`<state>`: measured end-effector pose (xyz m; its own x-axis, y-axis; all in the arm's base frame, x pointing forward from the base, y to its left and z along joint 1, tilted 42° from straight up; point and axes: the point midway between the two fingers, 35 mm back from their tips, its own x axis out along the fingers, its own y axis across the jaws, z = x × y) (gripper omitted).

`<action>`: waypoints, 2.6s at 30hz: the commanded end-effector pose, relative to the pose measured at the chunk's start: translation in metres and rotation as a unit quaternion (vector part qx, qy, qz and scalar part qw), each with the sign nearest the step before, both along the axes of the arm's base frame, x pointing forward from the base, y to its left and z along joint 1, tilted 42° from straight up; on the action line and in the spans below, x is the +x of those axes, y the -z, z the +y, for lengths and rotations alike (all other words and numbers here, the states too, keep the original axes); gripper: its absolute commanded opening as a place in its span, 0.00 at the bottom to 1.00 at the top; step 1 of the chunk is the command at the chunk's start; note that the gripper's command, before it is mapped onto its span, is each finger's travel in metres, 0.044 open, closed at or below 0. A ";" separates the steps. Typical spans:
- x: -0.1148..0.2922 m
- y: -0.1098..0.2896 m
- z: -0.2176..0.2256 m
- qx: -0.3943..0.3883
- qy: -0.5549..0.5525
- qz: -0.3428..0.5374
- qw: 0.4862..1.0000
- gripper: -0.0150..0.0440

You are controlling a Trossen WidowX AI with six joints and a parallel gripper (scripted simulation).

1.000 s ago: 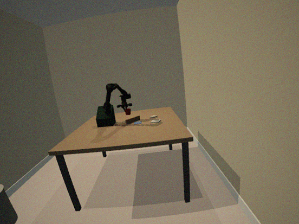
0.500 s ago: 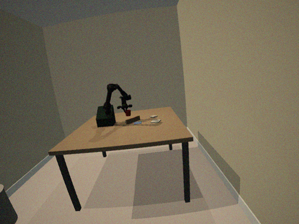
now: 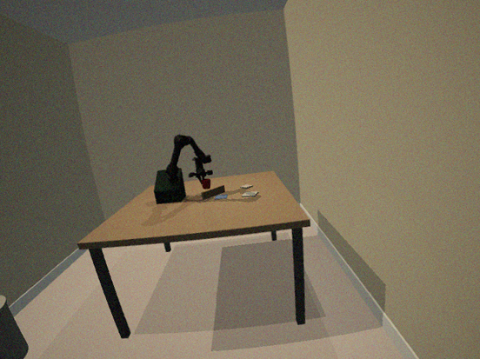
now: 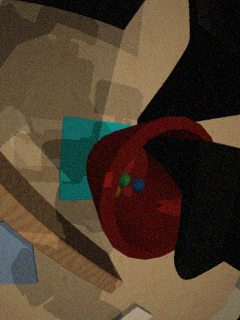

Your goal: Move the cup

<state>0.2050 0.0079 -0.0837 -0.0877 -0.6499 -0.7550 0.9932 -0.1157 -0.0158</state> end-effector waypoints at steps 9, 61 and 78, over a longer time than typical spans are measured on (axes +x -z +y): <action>-0.004 0.014 -0.014 -0.004 -0.002 0.004 1.000 0.25; -0.005 0.022 -0.021 -0.002 0.000 0.002 1.000 0.47; -0.004 0.005 -0.005 -0.002 -0.002 0.003 1.000 0.47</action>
